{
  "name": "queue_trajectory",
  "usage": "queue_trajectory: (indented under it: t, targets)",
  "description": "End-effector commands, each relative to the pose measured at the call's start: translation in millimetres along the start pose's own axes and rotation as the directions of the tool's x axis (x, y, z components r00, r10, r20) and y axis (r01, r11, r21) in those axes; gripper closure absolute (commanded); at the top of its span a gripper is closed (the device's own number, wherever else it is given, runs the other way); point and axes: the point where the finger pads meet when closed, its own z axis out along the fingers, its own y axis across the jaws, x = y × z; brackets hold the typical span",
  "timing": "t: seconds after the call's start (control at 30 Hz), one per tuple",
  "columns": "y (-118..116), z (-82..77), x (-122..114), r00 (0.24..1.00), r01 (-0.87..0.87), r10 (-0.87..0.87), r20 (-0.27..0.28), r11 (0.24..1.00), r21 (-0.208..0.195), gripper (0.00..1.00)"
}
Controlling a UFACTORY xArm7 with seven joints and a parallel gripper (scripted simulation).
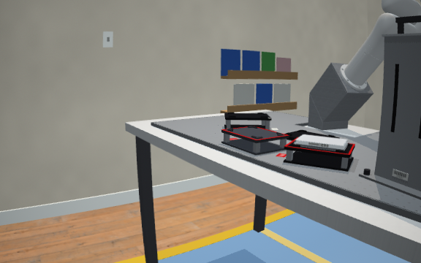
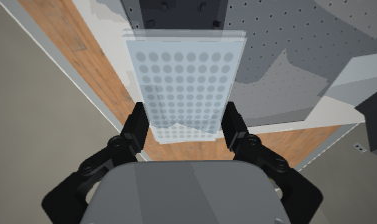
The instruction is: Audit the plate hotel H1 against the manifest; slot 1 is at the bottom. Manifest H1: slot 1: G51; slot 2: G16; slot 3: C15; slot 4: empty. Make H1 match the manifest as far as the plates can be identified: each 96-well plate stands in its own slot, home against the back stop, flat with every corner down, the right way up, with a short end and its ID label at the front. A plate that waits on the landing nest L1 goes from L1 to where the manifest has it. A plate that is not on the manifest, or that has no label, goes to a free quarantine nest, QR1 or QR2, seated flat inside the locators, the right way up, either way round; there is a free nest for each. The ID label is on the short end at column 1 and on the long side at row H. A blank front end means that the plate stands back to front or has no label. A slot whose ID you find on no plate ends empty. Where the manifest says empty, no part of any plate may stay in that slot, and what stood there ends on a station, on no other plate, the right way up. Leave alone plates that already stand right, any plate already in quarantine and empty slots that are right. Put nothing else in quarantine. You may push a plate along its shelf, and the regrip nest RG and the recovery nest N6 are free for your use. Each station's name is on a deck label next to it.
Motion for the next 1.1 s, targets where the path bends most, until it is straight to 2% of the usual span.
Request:
queue_trajectory:
  t: [0.0, 1.07]
  targets:
    - [-2, 4.6, 0, 1.000, 0.000, 0.000, -0.001, 1.000, 0.004, 1.00]
    - [-2, 53.1, 0, 1.000, 0.000, 0.000, -0.001, 1.000, 0.004, 1.00]
